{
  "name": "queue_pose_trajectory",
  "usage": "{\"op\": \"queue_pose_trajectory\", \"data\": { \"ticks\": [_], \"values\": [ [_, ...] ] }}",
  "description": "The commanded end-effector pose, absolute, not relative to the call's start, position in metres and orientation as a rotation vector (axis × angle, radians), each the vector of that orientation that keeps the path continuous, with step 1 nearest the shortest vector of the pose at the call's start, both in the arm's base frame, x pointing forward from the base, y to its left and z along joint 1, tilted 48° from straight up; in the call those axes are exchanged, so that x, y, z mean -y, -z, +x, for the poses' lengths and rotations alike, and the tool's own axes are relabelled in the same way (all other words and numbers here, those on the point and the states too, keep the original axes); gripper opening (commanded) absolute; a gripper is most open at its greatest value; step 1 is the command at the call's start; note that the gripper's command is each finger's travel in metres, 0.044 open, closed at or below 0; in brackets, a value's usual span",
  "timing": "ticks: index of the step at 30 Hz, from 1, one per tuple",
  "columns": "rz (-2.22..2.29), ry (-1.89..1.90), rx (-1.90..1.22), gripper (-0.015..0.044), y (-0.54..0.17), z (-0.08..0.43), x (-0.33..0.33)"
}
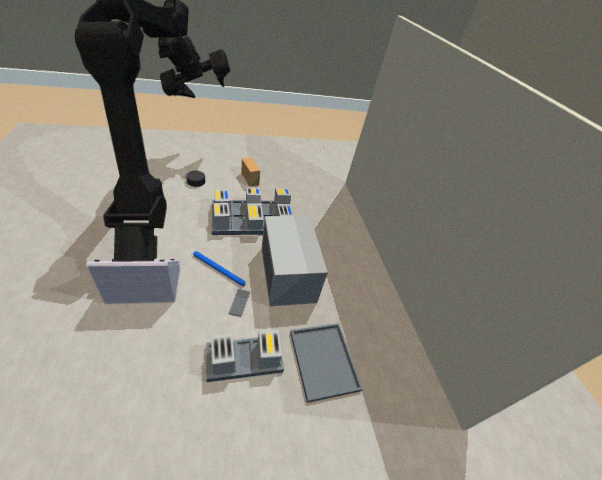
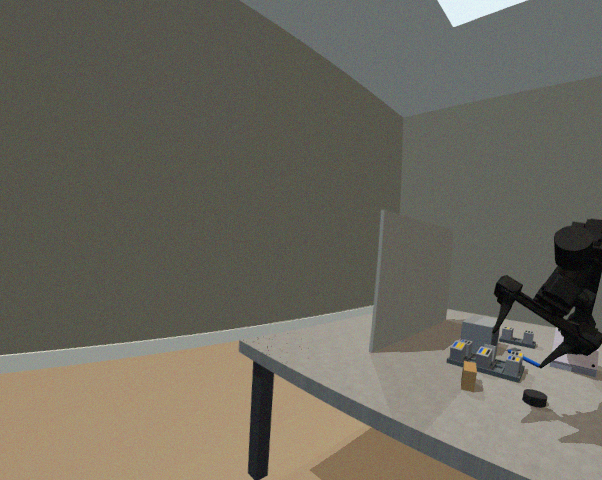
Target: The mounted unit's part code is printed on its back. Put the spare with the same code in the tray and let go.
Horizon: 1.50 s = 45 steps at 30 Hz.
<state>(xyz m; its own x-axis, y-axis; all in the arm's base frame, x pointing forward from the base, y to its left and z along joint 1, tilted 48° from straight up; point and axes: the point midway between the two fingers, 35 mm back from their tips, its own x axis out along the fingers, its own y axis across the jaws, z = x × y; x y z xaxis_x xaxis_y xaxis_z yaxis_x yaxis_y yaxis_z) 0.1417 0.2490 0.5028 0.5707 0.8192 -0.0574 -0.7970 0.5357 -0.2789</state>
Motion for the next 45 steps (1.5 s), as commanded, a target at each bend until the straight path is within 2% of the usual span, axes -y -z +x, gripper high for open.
{"op": "queue_pose_trajectory", "data": {
  "ticks": [1, 11, 17, 25, 32, 41, 45],
  "values": [
    [-0.38, -0.916, -0.021, 0.044, -0.474, 0.18, -0.259],
    [-0.496, -0.792, -0.346, 0.044, -0.393, 0.285, -0.236],
    [-0.458, -0.684, -0.562, 0.044, -0.341, 0.344, -0.191],
    [-0.316, -0.617, -0.912, 0.044, -0.255, 0.394, -0.107],
    [-0.012, -0.582, -1.201, 0.044, -0.179, 0.404, -0.011],
    [0.63, -0.521, -1.357, 0.044, -0.105, 0.368, 0.115],
    [0.63, -0.521, -1.357, 0.044, -0.105, 0.368, 0.115]
  ]
}}
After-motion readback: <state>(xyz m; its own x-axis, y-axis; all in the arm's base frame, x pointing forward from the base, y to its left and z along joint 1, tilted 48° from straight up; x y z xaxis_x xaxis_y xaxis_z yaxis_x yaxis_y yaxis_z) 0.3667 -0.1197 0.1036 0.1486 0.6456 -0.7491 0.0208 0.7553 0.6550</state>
